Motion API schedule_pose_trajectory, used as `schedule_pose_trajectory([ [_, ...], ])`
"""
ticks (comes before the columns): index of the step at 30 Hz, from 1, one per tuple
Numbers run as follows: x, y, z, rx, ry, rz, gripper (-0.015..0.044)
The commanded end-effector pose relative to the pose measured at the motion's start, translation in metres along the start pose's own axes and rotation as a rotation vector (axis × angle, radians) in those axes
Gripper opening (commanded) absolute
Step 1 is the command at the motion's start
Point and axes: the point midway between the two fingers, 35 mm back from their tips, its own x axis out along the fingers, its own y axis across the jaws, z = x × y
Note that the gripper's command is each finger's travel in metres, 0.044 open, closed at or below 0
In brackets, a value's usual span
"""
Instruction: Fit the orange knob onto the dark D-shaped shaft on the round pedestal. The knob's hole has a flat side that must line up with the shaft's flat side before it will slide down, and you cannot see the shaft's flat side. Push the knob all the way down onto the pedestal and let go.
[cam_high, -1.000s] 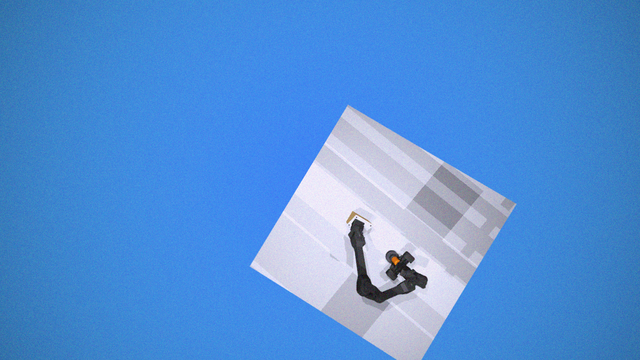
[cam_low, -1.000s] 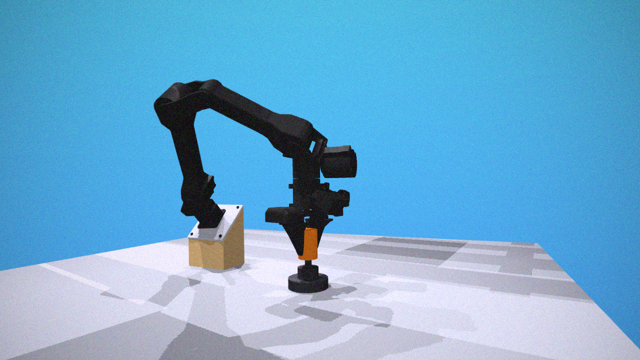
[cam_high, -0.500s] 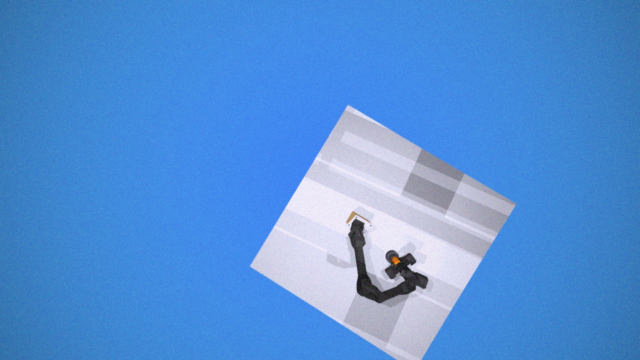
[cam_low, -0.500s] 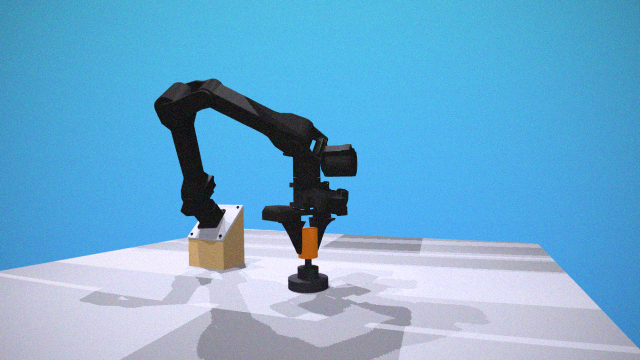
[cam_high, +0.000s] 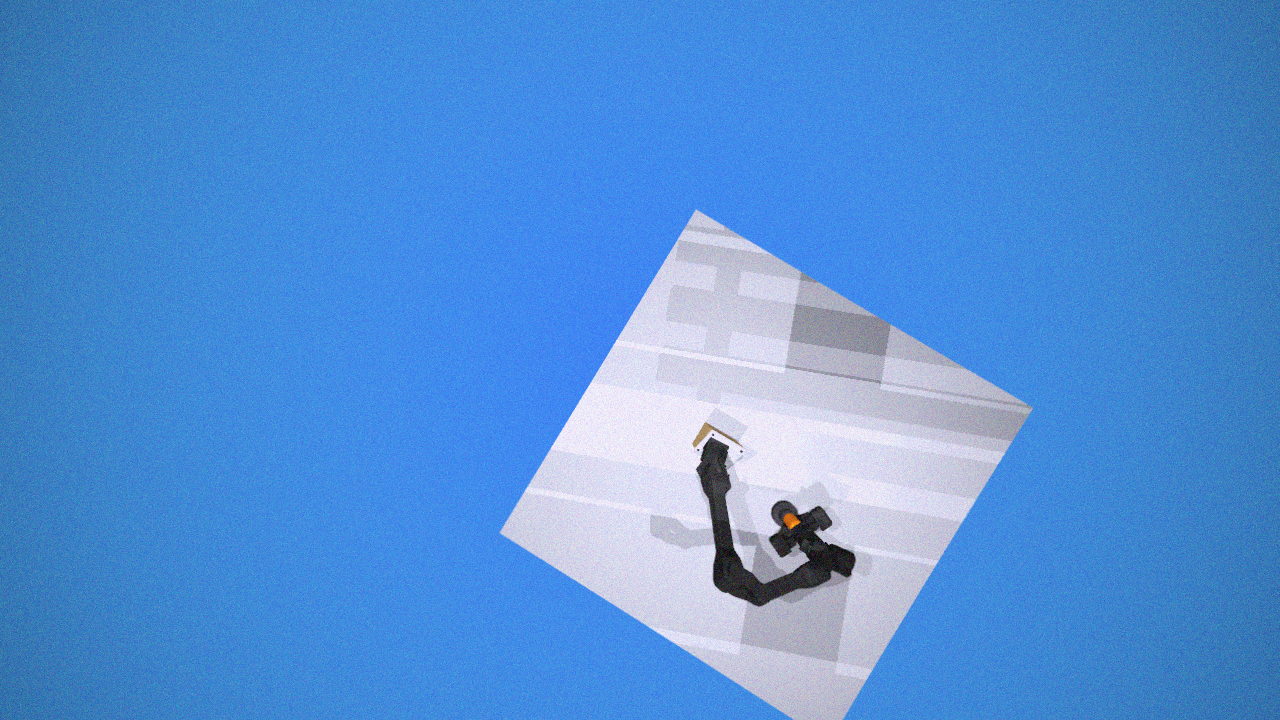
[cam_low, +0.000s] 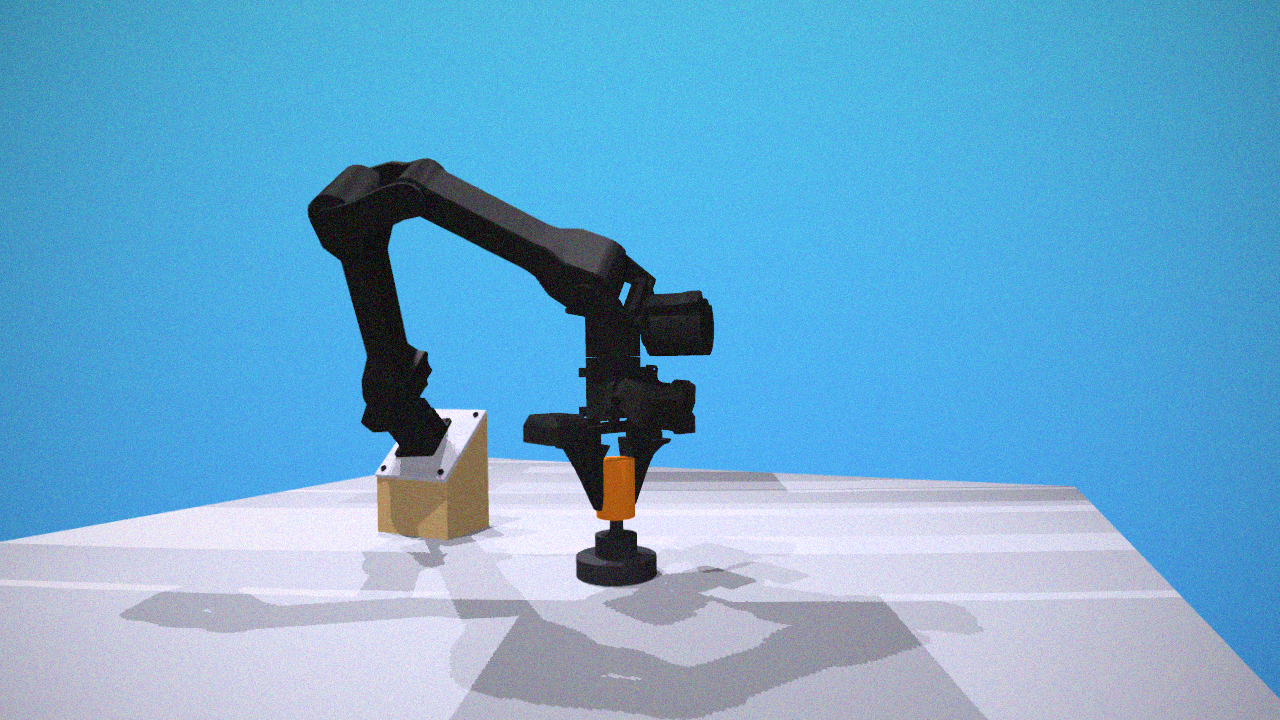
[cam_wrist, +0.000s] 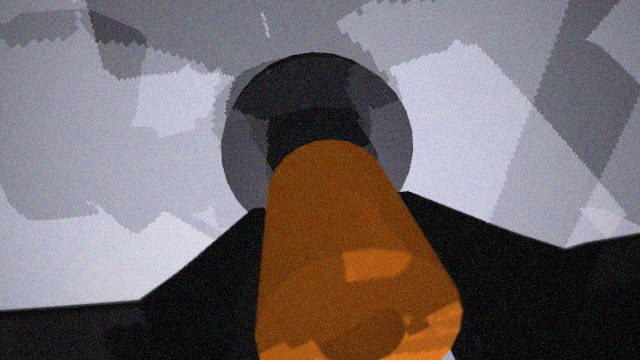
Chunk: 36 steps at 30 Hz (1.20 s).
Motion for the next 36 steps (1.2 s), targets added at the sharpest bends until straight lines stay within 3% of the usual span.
schedule_pose_trajectory([
  [1, 0.0005, -0.0001, 0.0005, 0.005, -0.003, -0.002, 0.0],
  [8, -0.0042, -0.0005, 0.0011, 0.014, -0.003, -0.001, 0.0],
  [15, -0.003, 0.0002, 0.0019, 0.214, -0.003, -0.001, 0.0],
  [36, -0.0031, 0.0, 0.0003, 0.214, -0.003, -0.001, 0.0],
])
